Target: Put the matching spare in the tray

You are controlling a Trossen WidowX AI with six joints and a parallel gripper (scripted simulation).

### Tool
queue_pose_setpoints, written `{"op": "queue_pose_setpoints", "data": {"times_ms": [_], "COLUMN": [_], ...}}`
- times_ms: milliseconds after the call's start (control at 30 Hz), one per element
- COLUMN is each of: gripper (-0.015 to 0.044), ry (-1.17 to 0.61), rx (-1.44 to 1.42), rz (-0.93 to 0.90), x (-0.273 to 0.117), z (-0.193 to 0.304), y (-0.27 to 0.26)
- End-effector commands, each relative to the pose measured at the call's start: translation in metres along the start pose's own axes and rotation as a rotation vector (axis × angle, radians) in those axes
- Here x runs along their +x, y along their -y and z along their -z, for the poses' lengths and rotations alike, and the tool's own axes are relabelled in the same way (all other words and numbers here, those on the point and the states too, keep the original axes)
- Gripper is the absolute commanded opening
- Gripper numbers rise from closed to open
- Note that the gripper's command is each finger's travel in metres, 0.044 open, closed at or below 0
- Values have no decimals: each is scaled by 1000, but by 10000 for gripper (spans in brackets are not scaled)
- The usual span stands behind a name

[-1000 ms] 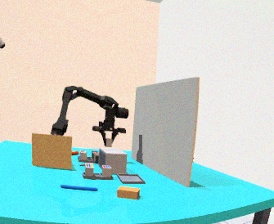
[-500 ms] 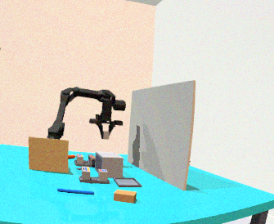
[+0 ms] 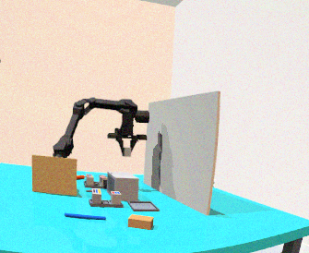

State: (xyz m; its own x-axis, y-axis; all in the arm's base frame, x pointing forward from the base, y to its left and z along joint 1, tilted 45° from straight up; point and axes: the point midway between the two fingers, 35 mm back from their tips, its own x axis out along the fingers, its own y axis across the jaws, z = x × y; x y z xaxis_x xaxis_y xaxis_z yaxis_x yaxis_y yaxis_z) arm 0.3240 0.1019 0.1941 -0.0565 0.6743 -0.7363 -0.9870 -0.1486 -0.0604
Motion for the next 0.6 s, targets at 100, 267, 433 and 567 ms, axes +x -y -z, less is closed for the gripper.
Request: {"op": "queue_pose_setpoints", "data": {"times_ms": [100,267,433,567], "gripper": [0,0,0,0], "ry": [-12,-16,-23,-26], "rx": [54,67,57,48], "rz": [13,13,9,5], "x": [-5,-7,-7,-7], "z": [56,91,126,155], "y": [18,25,30,32]}}
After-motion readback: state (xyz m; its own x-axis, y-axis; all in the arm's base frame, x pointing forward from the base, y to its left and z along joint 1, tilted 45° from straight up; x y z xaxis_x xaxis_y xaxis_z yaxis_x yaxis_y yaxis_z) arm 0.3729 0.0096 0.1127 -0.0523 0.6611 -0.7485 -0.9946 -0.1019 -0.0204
